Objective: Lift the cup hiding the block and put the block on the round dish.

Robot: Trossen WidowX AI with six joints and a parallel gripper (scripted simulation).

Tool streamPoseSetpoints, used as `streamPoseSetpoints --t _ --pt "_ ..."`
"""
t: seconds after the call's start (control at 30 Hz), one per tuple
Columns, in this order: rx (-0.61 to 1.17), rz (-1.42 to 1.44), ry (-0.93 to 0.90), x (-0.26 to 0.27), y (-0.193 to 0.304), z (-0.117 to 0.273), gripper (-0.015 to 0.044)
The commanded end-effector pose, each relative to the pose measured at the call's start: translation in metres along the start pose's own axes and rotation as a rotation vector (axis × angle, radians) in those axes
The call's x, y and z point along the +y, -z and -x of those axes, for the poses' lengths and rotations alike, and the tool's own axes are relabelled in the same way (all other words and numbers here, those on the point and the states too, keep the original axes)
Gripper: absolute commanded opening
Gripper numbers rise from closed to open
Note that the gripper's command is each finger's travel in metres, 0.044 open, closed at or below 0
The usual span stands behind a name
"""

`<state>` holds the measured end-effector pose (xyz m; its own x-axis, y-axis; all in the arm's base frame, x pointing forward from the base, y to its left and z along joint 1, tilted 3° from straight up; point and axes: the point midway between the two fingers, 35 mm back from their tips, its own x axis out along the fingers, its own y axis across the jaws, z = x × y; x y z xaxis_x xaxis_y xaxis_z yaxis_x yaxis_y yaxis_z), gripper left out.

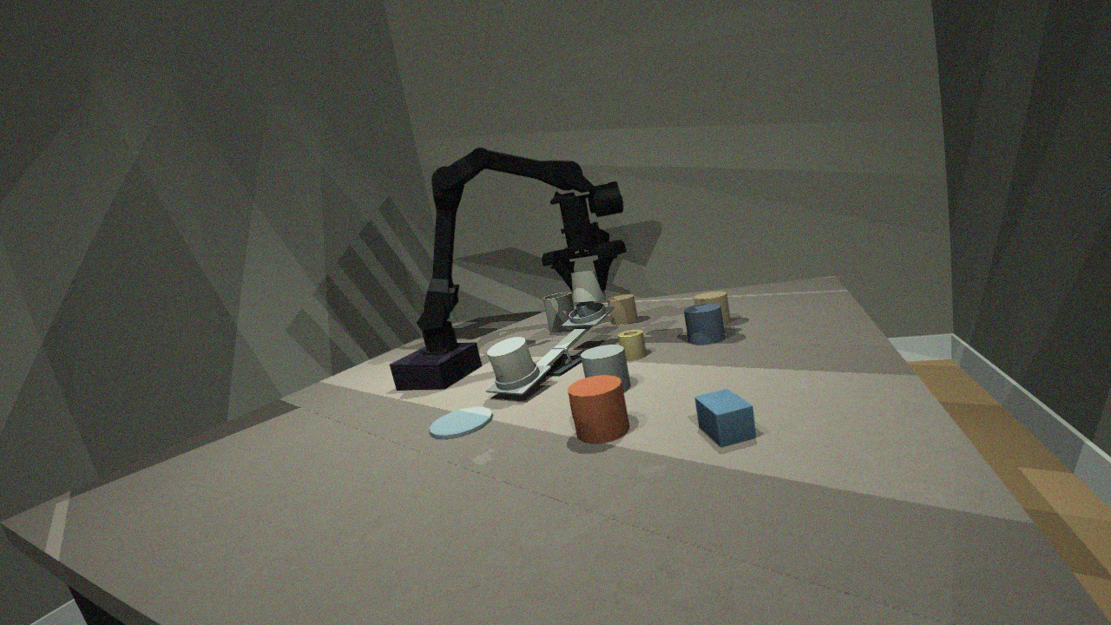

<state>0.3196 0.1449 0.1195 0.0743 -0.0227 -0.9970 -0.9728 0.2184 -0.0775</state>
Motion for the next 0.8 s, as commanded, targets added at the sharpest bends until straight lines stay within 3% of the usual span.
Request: streamPoseSetpoints --t 0.0,0.77 --pt "-0.008 -0.001 0.001 0.001 -0.002 0.007 0.0000" --pt "-0.008 -0.001 0.001 0.003 0.001 0.037 0.0000"
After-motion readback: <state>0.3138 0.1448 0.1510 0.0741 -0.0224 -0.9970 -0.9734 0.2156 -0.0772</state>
